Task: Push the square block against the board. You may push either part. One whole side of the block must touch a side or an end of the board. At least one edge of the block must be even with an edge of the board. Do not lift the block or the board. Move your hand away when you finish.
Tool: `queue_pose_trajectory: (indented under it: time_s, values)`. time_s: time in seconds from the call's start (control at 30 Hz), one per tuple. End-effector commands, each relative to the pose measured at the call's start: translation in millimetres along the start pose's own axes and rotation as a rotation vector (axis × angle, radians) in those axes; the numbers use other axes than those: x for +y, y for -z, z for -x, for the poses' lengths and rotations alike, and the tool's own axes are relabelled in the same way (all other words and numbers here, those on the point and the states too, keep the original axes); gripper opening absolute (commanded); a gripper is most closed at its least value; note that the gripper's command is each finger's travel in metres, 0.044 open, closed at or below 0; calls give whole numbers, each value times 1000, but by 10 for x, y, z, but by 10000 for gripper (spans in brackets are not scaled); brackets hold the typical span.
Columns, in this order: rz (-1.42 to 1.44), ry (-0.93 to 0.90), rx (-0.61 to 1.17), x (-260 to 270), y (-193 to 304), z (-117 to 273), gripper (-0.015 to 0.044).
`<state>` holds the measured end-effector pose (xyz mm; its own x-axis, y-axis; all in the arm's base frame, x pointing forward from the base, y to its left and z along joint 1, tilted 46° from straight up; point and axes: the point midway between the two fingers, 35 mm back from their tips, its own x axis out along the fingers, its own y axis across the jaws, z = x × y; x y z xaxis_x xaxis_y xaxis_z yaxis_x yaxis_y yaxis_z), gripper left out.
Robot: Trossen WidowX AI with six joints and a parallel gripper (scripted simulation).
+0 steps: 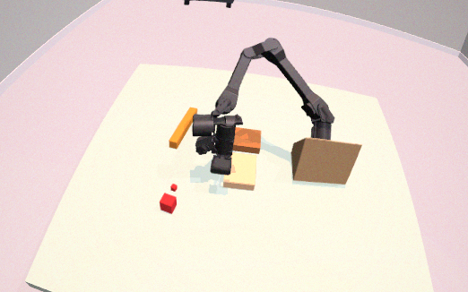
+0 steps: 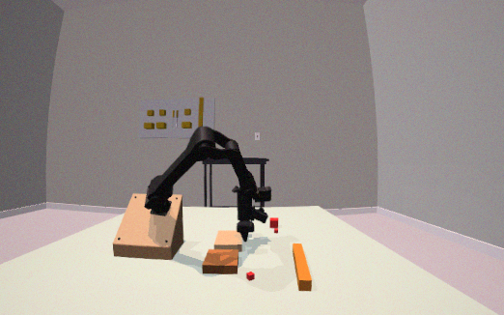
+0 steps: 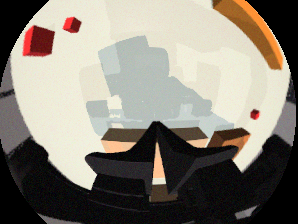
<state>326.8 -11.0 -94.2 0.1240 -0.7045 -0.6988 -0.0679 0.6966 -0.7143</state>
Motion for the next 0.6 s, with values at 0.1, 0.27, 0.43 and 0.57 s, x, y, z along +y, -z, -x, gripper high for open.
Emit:
queue_pose_trajectory:
  time_s: [0.1,0.27,0.43,0.57]
  values:
    - [3,0,14,-5,100,-28,0]
    - [3,0,14,-7,138,-28,0]
    - [3,0,14,-9,174,-28,0]
    - [3,0,14,-8,147,-28,0]
